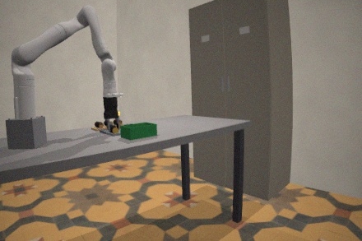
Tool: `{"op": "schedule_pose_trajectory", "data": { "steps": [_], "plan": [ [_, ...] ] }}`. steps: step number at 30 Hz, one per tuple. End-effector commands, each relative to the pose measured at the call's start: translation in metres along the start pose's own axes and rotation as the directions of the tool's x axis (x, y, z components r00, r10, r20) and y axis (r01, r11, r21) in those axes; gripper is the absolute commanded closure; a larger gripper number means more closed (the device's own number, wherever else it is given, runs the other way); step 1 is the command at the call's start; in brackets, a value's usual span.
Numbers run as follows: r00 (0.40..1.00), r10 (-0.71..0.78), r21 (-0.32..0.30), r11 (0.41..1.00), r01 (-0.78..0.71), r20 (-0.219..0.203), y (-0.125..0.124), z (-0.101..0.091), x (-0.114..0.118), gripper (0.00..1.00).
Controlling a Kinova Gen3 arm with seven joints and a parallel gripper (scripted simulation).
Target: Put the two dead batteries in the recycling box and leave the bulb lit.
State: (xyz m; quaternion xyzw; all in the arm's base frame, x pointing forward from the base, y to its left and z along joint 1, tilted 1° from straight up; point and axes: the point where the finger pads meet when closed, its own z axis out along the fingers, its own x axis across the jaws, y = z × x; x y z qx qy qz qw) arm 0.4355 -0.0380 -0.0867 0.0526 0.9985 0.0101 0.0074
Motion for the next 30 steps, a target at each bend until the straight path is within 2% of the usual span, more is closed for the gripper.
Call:
{"op": "schedule_pose_trajectory", "data": {
  "steps": [1,11,12,30],
  "plan": [
    [1.0,0.002,0.001,1.0,-0.002,-0.002,-0.0013,0.0031,0.0006,0.1],
    [1.0,0.002,0.001,1.0,-0.002,-0.002,-0.0013,0.0063,0.0006,0.1],
    [1.0,0.002,0.001,1.0,-0.002,-0.002,-0.0013,0.0063,0.0006,0.43],
    [1.0,0.002,0.001,1.0,-0.002,-0.002,-0.0013,0.0063,0.0006,0.43]
  ]
}}
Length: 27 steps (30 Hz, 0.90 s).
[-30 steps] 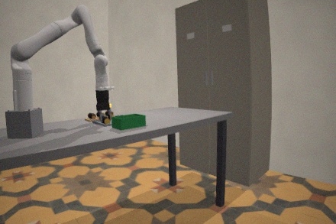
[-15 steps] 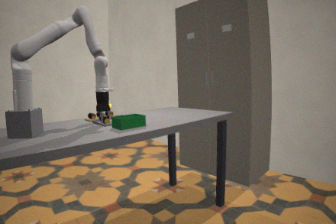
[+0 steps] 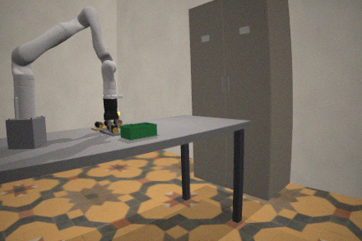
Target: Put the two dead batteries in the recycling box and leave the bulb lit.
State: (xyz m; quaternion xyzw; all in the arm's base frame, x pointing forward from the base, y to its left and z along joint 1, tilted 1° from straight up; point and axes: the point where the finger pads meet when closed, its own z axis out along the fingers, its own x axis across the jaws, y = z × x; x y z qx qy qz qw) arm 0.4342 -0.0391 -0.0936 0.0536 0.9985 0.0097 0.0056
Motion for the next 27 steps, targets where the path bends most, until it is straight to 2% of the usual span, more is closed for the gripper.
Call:
{"op": "schedule_pose_trajectory", "data": {
  "steps": [1,15,19,21,27],
  "plan": [
    [1.0,0.0,0.0,1.0,0.0,0.002,0.0,-0.001,-0.001,0.43],
    [1.0,0.0,0.0,1.0,0.0,0.002,0.0,-0.003,-0.001,0.43],
    [1.0,0.0,0.0,1.0,0.0,0.002,0.0,-0.016,-0.001,0.43],
    [1.0,0.0,0.0,1.0,0.0,0.002,0.0,-0.016,-0.001,0.43],
    [1.0,0.0,0.0,1.0,0.0,0.002,0.0,-0.042,-0.001,0.43]
  ]
}}
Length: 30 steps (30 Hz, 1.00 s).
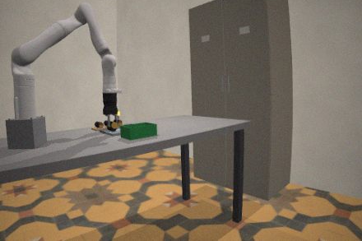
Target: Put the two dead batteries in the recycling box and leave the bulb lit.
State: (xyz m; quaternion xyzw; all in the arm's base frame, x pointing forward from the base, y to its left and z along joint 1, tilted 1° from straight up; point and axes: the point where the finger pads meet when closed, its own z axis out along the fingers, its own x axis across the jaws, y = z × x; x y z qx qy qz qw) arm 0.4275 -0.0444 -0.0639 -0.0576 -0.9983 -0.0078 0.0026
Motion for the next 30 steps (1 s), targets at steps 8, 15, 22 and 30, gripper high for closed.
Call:
{"op": "schedule_pose_trajectory", "data": {
  "steps": [8,15,22,30],
  "plan": [
    [1.0,-0.008,-0.005,1.0,0.008,0.018,0.005,-0.016,-0.006,0.43],
    [1.0,-0.008,-0.005,1.0,0.008,0.018,0.005,-0.027,-0.006,0.43],
    [1.0,-0.008,-0.005,1.0,0.008,0.018,0.005,-0.071,-0.005,0.43],
    [1.0,-0.008,-0.005,1.0,0.008,0.018,0.005,-0.099,-0.005,0.43]
  ]
}}
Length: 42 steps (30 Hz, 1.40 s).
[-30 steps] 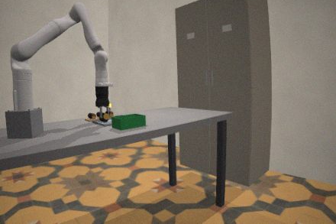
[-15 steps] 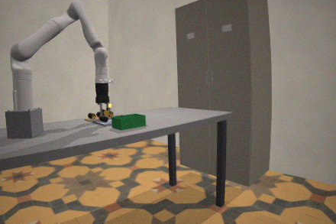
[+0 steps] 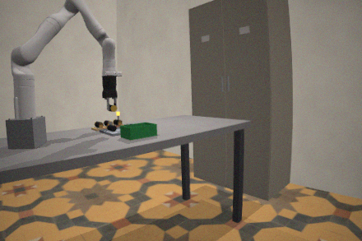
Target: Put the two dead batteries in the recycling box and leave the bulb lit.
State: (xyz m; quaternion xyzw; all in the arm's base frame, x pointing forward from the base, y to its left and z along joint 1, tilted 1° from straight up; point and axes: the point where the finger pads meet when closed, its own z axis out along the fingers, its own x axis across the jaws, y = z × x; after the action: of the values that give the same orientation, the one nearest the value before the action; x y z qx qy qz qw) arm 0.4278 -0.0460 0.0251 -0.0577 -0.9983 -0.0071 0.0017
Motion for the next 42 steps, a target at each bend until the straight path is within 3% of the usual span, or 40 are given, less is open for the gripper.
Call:
{"op": "schedule_pose_trajectory", "data": {
  "steps": [1,32,37,42],
  "plan": [
    [1.0,-0.008,-0.006,1.0,0.008,0.016,0.005,-0.012,-0.005,0.43],
    [0.997,-0.071,-0.005,0.997,0.071,0.016,0.002,-0.013,-0.005,0.43],
    [0.997,-0.071,-0.005,0.997,0.071,0.016,-0.016,-0.013,-0.009,0.43],
    [0.997,-0.071,-0.005,0.997,0.071,0.016,-0.05,-0.013,-0.015,0.43]
  ]
}}
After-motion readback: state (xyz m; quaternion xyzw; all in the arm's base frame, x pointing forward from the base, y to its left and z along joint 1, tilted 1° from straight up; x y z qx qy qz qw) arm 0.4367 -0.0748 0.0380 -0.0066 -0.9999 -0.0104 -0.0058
